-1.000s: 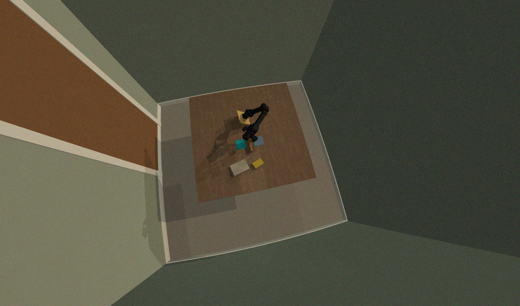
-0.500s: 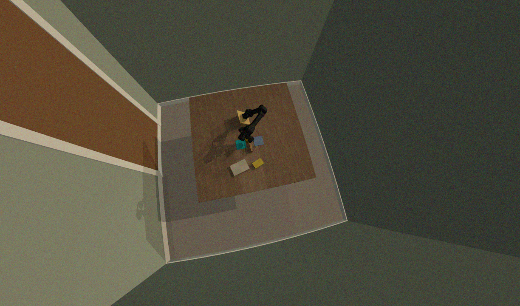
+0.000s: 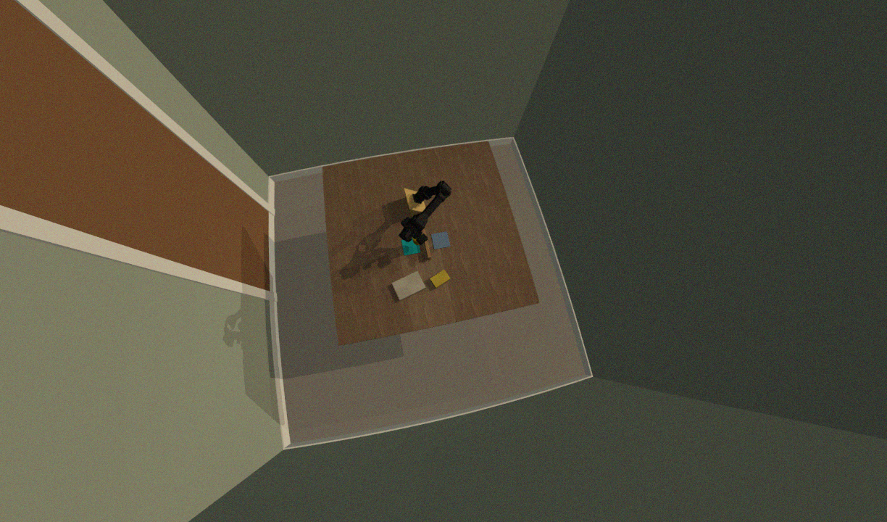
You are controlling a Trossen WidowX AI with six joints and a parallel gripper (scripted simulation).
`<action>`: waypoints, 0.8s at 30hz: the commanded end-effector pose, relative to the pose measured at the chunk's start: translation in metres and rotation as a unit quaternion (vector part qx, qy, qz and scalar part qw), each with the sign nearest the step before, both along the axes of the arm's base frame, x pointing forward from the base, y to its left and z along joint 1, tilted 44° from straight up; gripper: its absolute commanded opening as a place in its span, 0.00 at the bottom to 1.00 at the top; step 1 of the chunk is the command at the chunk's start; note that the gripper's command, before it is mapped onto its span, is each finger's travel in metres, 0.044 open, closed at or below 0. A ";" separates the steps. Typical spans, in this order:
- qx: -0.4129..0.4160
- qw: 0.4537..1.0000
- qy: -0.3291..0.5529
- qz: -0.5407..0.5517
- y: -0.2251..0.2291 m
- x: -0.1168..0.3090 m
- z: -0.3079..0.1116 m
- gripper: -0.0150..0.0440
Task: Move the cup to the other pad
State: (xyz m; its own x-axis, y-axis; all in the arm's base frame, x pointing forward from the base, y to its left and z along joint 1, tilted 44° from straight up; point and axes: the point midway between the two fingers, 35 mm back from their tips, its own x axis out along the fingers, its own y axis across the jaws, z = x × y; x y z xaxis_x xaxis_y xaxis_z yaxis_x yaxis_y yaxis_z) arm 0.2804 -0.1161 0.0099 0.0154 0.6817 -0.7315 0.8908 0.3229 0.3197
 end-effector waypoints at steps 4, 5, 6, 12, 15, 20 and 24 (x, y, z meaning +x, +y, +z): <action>-0.003 1.000 -0.001 0.000 -0.015 -0.001 -0.012 0.25; -0.003 1.000 -0.001 0.000 -0.017 -0.001 -0.014 0.25; -0.003 1.000 -0.001 0.000 -0.018 -0.001 -0.015 0.25; -0.003 1.000 -0.001 0.000 -0.029 -0.001 -0.024 0.25; -0.004 1.000 -0.001 0.000 -0.035 -0.002 -0.029 0.25; -0.004 1.000 -0.001 0.000 -0.039 -0.002 -0.033 0.25; -0.004 1.000 -0.001 0.000 -0.037 -0.002 -0.036 0.25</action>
